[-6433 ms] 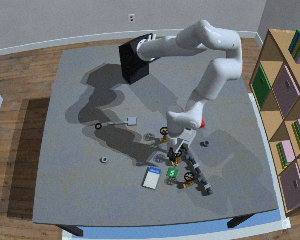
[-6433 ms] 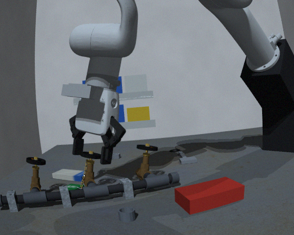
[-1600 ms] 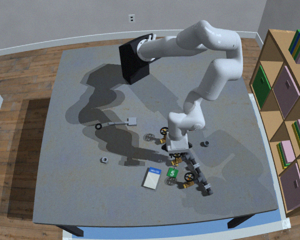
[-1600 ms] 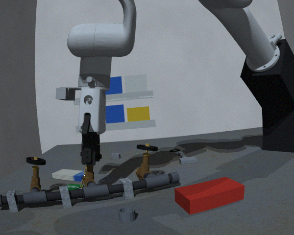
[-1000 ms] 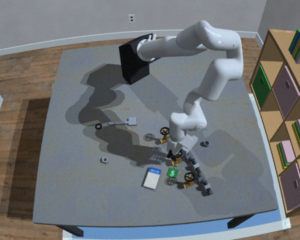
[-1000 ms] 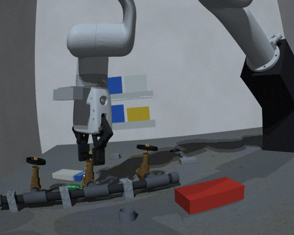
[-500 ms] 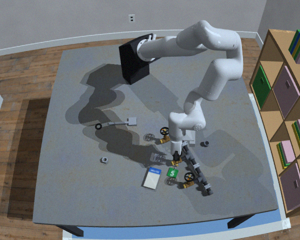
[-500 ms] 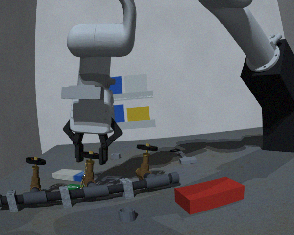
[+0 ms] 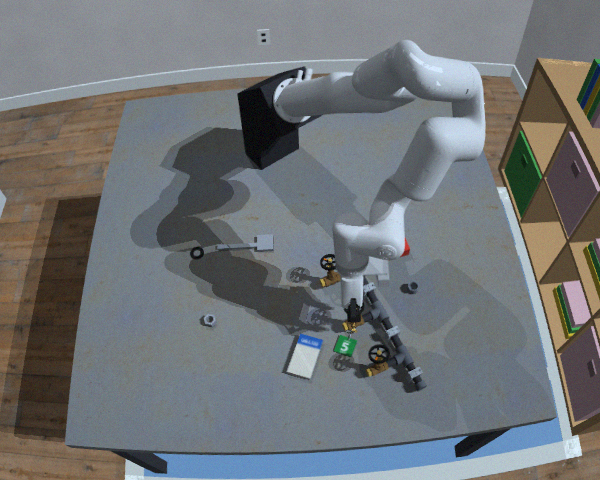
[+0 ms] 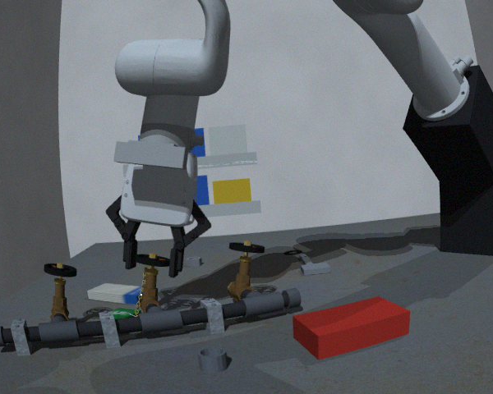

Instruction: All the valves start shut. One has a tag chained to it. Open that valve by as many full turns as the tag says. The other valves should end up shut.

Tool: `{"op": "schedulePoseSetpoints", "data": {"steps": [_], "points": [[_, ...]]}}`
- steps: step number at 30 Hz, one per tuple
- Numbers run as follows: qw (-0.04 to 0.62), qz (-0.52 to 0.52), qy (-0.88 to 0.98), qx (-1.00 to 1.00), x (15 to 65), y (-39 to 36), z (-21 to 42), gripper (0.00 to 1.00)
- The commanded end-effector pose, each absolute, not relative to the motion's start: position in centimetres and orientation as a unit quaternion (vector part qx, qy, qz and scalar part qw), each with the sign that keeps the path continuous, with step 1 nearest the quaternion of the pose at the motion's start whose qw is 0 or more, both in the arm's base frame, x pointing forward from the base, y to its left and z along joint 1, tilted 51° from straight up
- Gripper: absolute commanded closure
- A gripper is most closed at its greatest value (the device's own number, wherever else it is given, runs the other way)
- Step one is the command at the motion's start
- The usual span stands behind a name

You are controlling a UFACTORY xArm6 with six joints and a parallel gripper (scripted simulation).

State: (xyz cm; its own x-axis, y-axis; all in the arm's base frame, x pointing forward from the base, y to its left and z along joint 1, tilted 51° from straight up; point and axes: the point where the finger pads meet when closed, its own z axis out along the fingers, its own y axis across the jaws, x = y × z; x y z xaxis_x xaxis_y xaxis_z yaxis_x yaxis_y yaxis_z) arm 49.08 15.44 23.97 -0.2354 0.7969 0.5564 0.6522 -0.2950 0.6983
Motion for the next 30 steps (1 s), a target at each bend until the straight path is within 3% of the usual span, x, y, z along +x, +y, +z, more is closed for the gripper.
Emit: {"op": "schedulePoseSetpoints", "data": {"steps": [1, 30], "points": [[0.071, 0.521, 0.589, 0.614, 49.1, 15.42, 24.03, 0.0], [0.063, 0.522, 0.58, 0.623, 49.1, 15.42, 24.03, 0.0]]}}
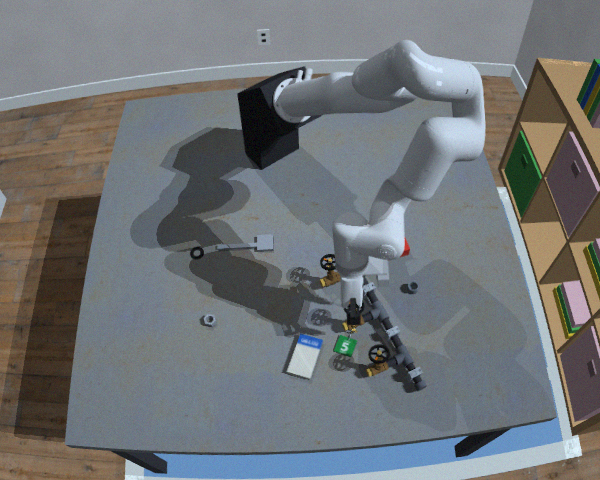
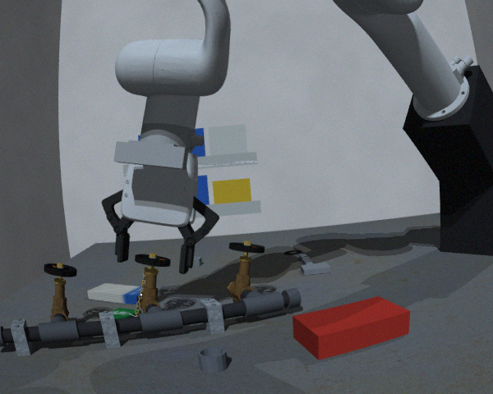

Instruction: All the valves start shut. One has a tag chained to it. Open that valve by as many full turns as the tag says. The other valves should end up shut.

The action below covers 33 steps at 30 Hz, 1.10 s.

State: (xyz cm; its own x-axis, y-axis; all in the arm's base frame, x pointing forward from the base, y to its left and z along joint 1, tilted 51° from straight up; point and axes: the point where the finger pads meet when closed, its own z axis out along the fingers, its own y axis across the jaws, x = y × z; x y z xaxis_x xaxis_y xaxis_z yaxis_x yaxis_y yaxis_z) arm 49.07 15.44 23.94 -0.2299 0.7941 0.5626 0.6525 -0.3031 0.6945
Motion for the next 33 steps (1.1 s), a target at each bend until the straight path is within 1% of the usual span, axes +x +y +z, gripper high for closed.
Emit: {"op": "schedulePoseSetpoints", "data": {"steps": [1, 6, 10, 12, 18, 27, 29, 30, 33], "points": [[0.059, 0.522, 0.575, 0.627, 49.1, 15.42, 24.03, 0.0], [0.028, 0.525, 0.536, 0.66, 49.1, 15.42, 24.03, 0.0], [-0.016, 0.525, 0.48, 0.703, 49.1, 15.42, 24.03, 0.0], [-0.016, 0.525, 0.48, 0.703, 49.1, 15.42, 24.03, 0.0], [-0.106, 0.515, 0.351, 0.775, 49.1, 15.42, 24.04, 0.0], [-0.211, 0.488, 0.166, 0.83, 49.1, 15.42, 24.04, 0.0], [-0.211, 0.488, 0.166, 0.83, 49.1, 15.42, 24.04, 0.0], [-0.245, 0.472, 0.105, 0.84, 49.1, 15.42, 24.04, 0.0], [-0.27, 0.46, 0.052, 0.844, 49.1, 15.42, 24.04, 0.0]]}}
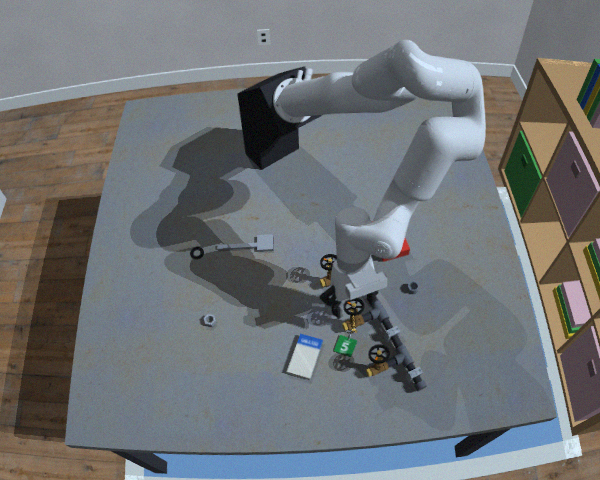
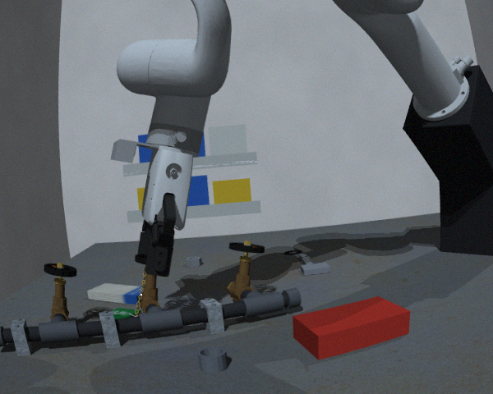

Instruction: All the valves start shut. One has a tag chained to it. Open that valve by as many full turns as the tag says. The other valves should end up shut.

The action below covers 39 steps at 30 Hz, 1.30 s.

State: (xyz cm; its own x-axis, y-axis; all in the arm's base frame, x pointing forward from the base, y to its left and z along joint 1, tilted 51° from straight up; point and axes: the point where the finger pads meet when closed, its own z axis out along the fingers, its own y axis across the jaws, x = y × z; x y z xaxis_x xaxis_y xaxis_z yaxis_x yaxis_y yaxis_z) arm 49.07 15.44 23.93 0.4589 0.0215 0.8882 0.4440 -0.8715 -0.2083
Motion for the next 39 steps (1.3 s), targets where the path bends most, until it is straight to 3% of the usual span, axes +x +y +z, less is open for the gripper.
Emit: {"op": "schedulePoseSetpoints", "data": {"steps": [1, 23, 34, 39], "points": [[0.28, -0.455, -0.03, -0.845, 49.1, 15.42, 24.04, 0.0], [0.462, -0.267, 0.409, -0.74, 49.1, 15.42, 24.03, 0.0], [0.511, -0.125, 0.556, -0.643, 49.1, 15.42, 24.03, 0.0], [0.513, -0.116, 0.56, -0.64, 49.1, 15.42, 24.03, 0.0]]}}
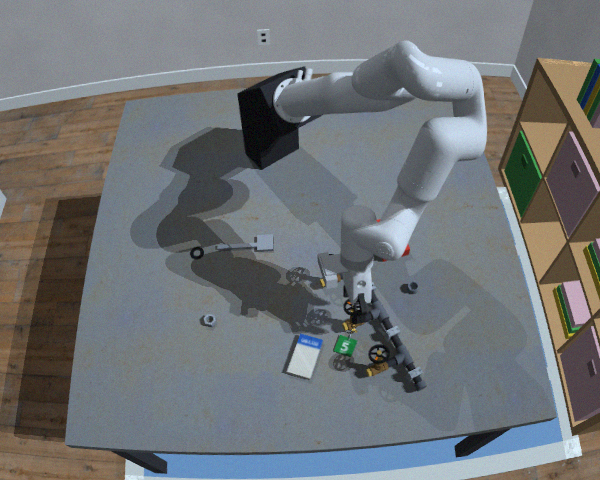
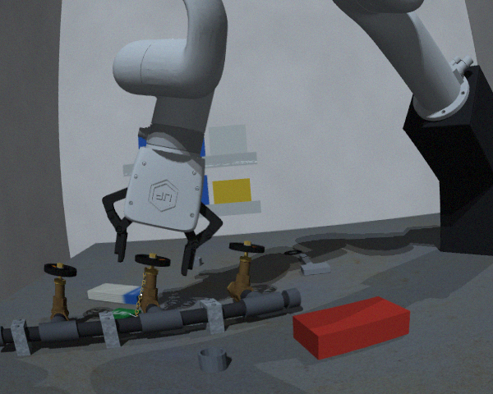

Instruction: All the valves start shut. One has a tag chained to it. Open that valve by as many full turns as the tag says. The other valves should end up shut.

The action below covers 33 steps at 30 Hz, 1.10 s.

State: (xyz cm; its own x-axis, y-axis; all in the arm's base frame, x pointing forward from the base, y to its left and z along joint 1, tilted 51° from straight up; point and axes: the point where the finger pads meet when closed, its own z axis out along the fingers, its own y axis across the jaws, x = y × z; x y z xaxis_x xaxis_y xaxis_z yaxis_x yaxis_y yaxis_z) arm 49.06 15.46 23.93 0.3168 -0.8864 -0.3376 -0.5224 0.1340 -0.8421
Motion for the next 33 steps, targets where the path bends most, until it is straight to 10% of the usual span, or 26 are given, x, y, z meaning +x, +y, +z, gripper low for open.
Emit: {"op": "schedulePoseSetpoints", "data": {"steps": [1, 15, 16, 33], "points": [[0.513, -0.116, 0.56, -0.64, 49.1, 15.42, 24.03, 0.0], [0.513, -0.116, 0.56, -0.64, 49.1, 15.42, 24.03, 0.0], [0.513, -0.116, 0.56, -0.64, 49.1, 15.42, 24.03, 1.0], [0.513, -0.116, 0.56, -0.64, 49.1, 15.42, 24.03, 1.0]]}}
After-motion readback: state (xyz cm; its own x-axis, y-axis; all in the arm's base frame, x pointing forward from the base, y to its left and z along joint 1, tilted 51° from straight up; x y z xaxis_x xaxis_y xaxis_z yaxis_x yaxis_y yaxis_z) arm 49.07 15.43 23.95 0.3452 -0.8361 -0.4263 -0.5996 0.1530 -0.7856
